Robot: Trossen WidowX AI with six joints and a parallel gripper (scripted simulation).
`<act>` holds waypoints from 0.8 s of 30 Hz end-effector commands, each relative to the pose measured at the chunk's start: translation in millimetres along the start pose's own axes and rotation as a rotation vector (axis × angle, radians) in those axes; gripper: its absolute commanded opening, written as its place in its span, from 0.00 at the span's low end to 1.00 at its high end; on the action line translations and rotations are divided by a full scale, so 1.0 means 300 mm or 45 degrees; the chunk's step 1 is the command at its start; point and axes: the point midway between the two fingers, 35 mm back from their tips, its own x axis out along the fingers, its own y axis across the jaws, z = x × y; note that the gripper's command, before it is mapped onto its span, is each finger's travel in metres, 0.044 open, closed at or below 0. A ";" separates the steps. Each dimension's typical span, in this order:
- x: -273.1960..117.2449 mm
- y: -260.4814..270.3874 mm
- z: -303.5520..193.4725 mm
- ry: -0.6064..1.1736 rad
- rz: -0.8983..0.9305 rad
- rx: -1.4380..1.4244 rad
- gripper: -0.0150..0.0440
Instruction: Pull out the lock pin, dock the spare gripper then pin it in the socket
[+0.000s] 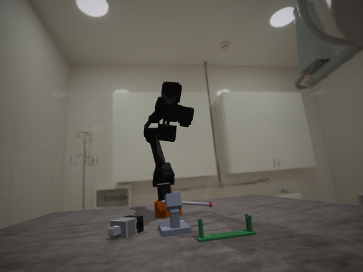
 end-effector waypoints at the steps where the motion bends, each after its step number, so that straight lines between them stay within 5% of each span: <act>1: 0.072 0.103 0.124 -0.164 0.347 -0.020 0.76; 13: 0.062 0.377 0.356 -0.341 1.326 -0.012 0.76; 24: 0.088 0.451 0.382 -0.334 1.395 -0.017 0.76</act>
